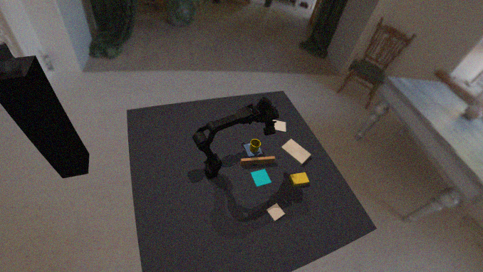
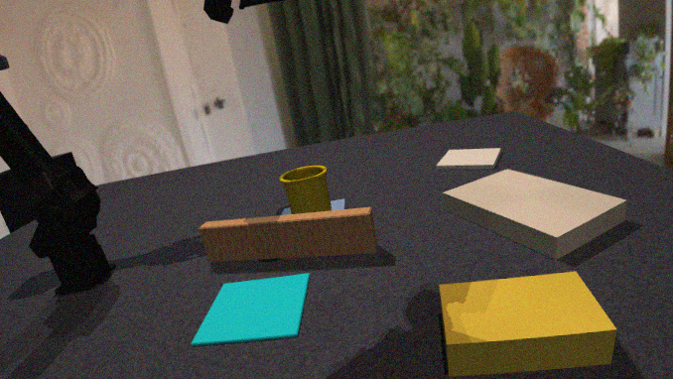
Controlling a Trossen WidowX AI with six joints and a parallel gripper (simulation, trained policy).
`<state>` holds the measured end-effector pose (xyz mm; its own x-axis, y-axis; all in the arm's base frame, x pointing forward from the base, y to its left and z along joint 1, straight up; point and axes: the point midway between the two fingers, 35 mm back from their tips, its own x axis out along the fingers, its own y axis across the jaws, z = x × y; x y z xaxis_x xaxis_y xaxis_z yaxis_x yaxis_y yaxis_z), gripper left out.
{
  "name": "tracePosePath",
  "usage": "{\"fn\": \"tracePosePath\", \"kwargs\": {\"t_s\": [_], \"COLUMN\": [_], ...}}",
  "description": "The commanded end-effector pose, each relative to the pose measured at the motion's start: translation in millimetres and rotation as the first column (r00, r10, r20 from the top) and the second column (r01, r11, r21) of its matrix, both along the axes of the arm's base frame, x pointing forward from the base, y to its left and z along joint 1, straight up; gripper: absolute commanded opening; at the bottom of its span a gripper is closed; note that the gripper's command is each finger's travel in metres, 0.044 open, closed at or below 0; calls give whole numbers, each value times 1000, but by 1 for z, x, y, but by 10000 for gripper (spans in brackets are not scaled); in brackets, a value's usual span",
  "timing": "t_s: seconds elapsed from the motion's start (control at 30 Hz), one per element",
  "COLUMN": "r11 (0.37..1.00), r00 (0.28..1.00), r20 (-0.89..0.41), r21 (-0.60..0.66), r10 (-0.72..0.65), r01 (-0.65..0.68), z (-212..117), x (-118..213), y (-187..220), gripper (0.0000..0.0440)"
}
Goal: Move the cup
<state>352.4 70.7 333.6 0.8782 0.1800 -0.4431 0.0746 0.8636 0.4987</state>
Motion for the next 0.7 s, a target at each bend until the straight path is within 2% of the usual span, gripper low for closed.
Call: {"fn": "tracePosePath", "kwargs": {"t_s": [0.0,0.33,0.67], "r11": [999,987,968], "r00": [998,976,925], "r20": [-58,-214,-372], "r21": [46,140,195], "r10": [-14,-44,-79], "r01": [17,75,161], "z": [-1,-10,-23], "x": [2,4,3], "y": [6,20,32], "gripper": [167,170,168]}}
